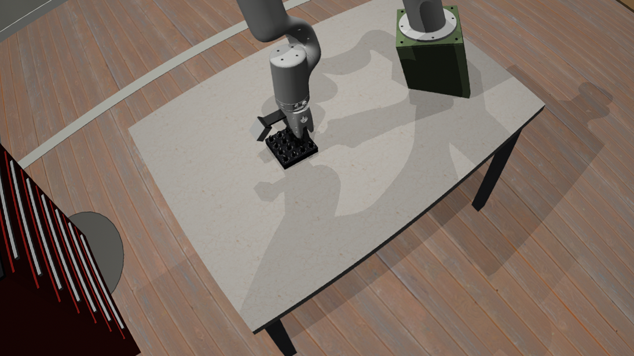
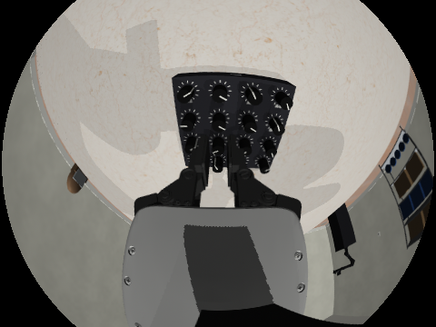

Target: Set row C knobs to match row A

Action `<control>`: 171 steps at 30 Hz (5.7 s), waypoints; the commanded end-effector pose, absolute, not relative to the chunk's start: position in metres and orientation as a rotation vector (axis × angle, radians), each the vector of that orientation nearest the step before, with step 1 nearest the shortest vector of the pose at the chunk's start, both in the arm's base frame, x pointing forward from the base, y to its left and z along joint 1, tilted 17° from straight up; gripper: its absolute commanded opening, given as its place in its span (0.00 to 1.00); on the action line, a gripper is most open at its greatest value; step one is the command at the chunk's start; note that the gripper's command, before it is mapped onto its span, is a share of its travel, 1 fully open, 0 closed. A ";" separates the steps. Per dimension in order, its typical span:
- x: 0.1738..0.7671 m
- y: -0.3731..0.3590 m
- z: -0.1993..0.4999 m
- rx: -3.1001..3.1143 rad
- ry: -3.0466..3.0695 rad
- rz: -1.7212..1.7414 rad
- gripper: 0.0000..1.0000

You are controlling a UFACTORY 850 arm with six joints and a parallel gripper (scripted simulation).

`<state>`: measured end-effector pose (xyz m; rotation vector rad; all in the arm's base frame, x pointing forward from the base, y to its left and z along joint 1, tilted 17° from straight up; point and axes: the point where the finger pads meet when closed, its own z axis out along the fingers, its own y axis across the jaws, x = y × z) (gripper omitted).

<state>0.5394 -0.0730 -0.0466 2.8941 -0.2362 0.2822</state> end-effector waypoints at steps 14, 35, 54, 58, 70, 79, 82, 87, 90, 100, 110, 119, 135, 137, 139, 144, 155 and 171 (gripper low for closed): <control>0.540 -0.073 -0.048 2.894 -0.236 0.285 0.19; 0.540 -0.073 -0.048 2.894 -0.236 0.285 0.19; 0.540 -0.073 -0.048 2.894 -0.236 0.285 0.08; 0.540 -0.073 -0.048 2.894 -0.236 0.285 0.08; 0.540 -0.073 -0.048 2.894 -0.236 0.285 0.08; 0.540 -0.073 -0.048 2.894 -0.241 0.285 0.08; 0.540 -0.073 -0.048 2.894 -0.250 0.286 0.08; 0.540 -0.073 -0.048 2.893 -0.280 0.290 0.08; 0.540 -0.073 -0.048 2.892 -0.298 0.292 0.08; 0.540 -0.073 -0.048 2.883 -0.429 0.307 0.08; 0.540 -0.073 -0.048 2.861 -0.615 0.328 0.08; 0.540 -0.073 -0.048 2.807 -0.893 0.356 0.08; 0.540 -0.073 -0.048 2.636 -1.403 0.403 0.08; 0.540 -0.073 -0.048 2.603 -1.477 0.409 0.08; 0.540 -0.073 -0.048 2.568 -1.550 0.414 0.08; 0.540 -0.073 -0.048 2.512 -1.657 0.422 0.08; 0.540 -0.073 -0.048 2.293 -2.004 0.445 0.08; 0.540 -0.073 -0.048 2.046 -2.302 0.459 0.08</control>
